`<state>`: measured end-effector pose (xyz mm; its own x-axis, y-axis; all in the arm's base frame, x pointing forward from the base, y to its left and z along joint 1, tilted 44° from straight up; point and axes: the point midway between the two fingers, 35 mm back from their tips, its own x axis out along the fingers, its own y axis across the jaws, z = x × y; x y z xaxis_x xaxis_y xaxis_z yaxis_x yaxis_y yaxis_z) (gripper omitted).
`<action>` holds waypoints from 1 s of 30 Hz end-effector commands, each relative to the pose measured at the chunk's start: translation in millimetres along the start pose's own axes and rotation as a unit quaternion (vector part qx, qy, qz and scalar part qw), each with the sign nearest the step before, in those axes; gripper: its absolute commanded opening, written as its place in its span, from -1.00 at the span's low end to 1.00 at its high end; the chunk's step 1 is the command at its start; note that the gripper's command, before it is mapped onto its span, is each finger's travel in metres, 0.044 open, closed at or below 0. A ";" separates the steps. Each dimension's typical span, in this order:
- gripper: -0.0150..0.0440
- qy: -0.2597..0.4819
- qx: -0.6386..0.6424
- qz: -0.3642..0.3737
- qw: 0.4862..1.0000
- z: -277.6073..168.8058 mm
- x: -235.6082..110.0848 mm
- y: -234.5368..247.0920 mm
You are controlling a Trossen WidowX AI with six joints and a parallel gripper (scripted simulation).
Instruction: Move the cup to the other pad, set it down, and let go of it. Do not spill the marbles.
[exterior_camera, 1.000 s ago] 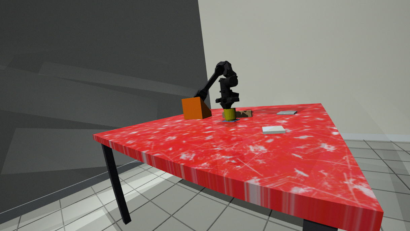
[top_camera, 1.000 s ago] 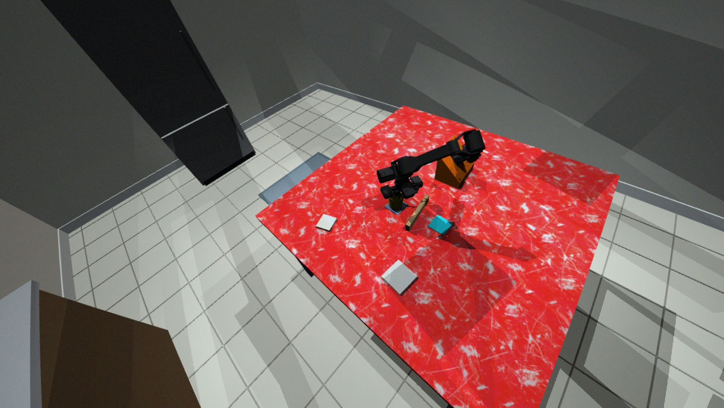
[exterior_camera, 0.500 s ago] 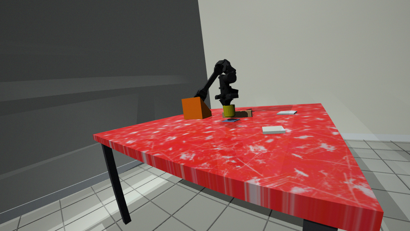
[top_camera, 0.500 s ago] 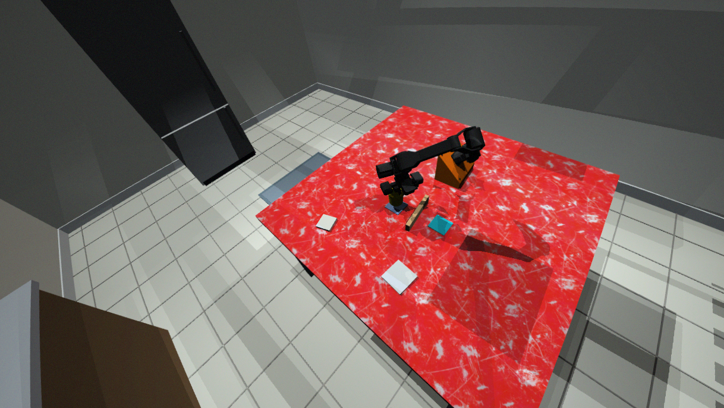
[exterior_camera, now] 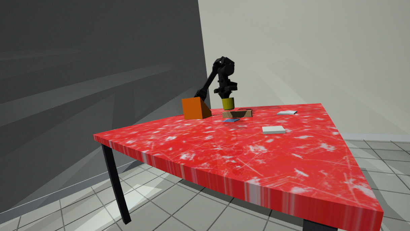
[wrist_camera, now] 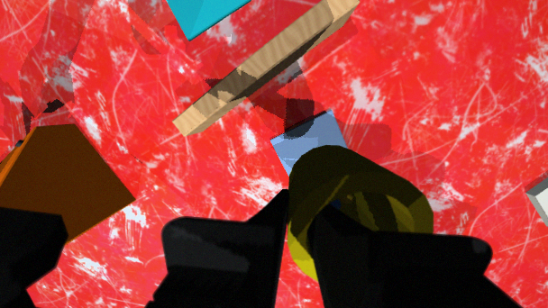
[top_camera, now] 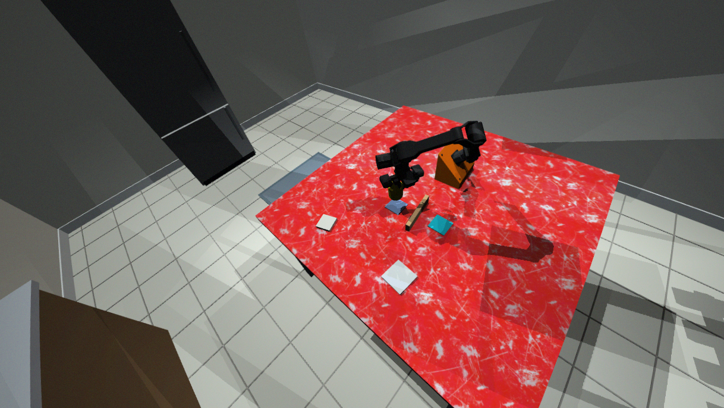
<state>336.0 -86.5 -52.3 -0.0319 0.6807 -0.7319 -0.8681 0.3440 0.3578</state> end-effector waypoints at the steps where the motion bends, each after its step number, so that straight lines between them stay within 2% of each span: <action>1: -0.49 0.000 0.000 0.000 1.000 0.0 0.3 0.1; 16: -0.49 0.000 0.000 0.000 1.000 0.9 0.3 0.6; 30: -0.49 0.001 -0.002 0.000 1.000 21.9 1.8 17.5</action>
<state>331.1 -69.4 -42.1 -0.0440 0.6809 -0.7310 -0.8679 0.3363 0.3655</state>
